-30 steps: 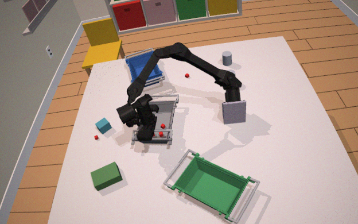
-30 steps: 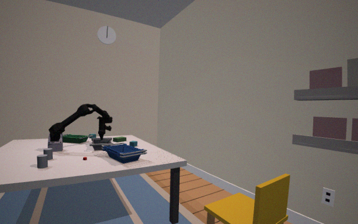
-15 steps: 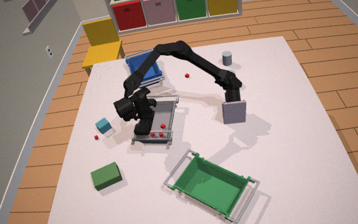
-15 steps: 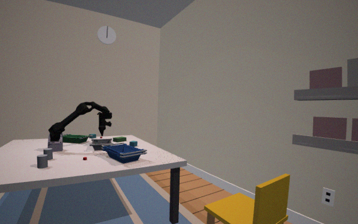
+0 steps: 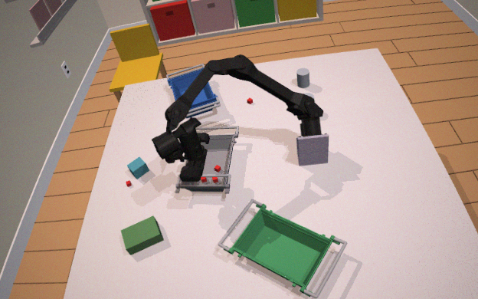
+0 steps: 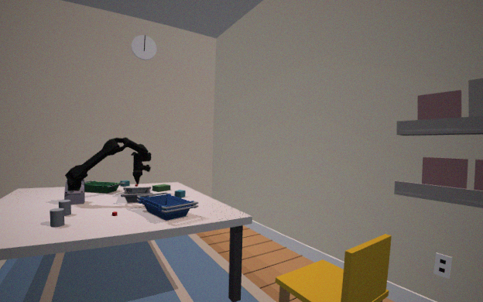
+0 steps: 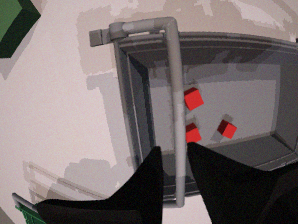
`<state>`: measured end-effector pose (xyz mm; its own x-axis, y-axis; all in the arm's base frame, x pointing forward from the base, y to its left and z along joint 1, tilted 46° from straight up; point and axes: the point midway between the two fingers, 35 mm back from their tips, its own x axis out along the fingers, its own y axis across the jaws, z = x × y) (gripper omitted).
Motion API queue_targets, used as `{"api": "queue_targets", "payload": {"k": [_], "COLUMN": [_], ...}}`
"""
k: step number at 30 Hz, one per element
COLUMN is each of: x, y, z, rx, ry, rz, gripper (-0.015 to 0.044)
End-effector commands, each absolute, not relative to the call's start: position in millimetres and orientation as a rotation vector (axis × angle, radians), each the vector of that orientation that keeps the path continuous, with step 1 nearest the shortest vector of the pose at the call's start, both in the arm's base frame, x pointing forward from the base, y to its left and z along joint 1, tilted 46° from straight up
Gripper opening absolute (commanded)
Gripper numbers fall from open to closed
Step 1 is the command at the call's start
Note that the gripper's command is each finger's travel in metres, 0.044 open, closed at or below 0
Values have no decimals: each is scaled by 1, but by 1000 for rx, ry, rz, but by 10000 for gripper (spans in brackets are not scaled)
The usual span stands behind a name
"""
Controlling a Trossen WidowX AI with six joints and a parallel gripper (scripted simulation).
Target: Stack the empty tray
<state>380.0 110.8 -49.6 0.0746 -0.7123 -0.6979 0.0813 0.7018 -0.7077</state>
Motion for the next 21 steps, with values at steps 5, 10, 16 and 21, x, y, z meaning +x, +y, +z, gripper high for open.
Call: {"api": "queue_targets", "payload": {"k": [5, 10, 16, 21], "x": [380, 381, 376, 385], "y": [110, 115, 157, 129], "z": [-50, -46, -7, 5], "rx": [-575, -582, -650, -635], "ry": [1379, 1382, 1403, 1408], "rz": [-646, -640, -592, -598], "gripper": [89, 89, 89, 89]}}
